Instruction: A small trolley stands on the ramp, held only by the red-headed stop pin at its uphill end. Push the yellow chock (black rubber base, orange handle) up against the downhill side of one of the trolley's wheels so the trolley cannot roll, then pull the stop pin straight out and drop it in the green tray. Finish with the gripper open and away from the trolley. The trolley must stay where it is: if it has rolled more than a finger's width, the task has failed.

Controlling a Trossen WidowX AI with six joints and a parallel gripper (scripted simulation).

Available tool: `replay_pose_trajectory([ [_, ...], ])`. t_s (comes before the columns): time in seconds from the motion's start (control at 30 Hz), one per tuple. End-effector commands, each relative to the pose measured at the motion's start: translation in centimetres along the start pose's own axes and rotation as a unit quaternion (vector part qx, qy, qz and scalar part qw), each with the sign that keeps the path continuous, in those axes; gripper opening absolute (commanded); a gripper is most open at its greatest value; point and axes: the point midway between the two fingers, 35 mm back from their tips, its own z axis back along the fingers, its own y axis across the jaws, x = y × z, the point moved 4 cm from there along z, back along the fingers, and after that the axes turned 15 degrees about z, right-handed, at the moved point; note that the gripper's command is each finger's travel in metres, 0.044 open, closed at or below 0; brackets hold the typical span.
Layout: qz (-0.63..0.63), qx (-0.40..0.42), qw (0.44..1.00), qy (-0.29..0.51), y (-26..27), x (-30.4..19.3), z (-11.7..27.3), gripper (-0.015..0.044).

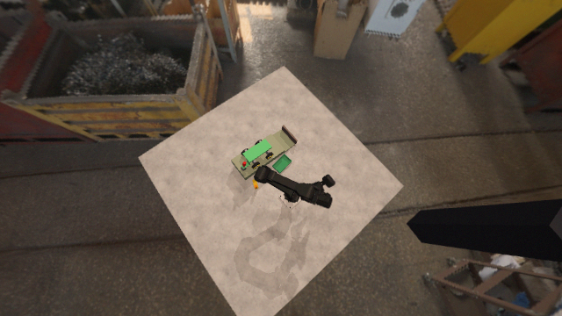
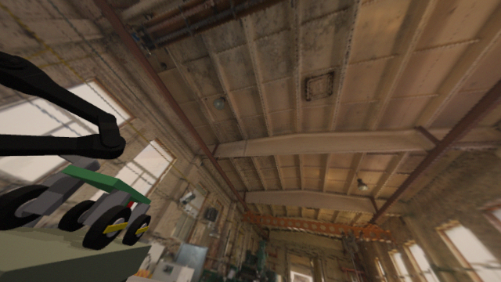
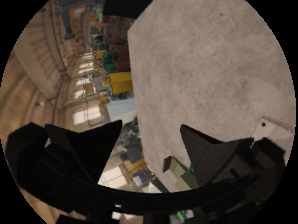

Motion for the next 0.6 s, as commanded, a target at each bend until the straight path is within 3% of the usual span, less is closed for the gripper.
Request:
replay_pose_trajectory([
  [0.0,0.003,0.0,1.0,0.002,0.0,0.0,0.0,0.0374],
  [0.23,0.106,-0.014,0.992,0.063,0.7,-1.4,-0.9,0.019],
  [0.57,0.27,-0.019,0.949,0.16,1.6,-3.8,-2.1,0.019],
])
